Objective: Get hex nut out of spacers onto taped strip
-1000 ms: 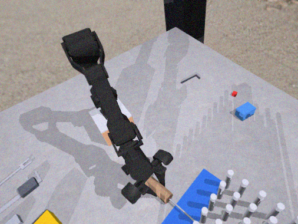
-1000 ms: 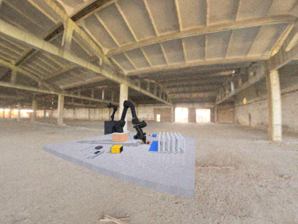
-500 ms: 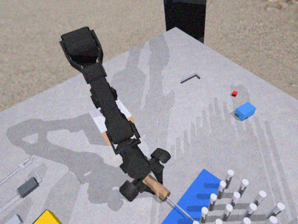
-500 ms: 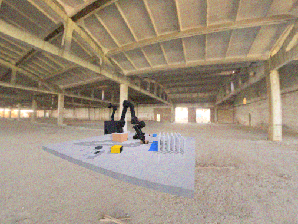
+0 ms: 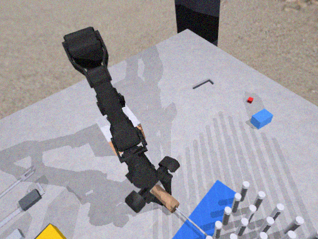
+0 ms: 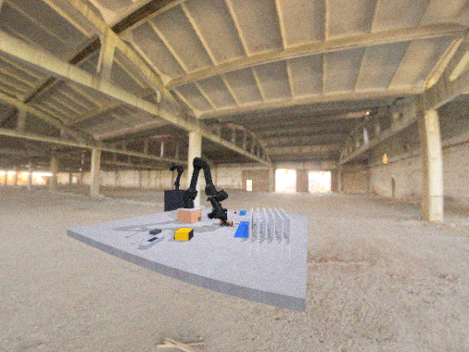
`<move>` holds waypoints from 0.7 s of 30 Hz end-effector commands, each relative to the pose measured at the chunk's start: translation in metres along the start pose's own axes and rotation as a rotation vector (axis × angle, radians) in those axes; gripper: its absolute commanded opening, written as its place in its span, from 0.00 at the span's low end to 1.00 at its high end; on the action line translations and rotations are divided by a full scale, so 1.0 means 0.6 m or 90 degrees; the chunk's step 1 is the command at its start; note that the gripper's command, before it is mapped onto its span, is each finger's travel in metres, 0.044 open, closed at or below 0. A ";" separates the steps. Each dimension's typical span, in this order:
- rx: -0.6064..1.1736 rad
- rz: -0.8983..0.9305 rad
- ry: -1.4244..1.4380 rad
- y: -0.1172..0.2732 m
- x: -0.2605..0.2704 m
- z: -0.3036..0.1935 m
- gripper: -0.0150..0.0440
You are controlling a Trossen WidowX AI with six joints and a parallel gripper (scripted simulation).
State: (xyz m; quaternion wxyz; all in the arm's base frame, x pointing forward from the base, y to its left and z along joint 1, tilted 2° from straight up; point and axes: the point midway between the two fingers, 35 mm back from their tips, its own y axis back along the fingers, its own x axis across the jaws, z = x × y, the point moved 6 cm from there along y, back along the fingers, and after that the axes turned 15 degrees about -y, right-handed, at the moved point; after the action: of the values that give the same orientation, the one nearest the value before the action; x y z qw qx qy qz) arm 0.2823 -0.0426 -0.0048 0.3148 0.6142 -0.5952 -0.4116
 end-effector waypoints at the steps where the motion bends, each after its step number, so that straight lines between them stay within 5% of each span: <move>1: -0.001 -0.002 0.002 0.004 0.000 0.007 0.25; 21: -0.001 -0.002 0.002 0.015 0.005 0.025 0.25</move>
State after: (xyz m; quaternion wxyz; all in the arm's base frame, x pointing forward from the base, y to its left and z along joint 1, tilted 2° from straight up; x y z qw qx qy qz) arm 0.2689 -0.0452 -0.0049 0.3153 0.6138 -0.5950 -0.4120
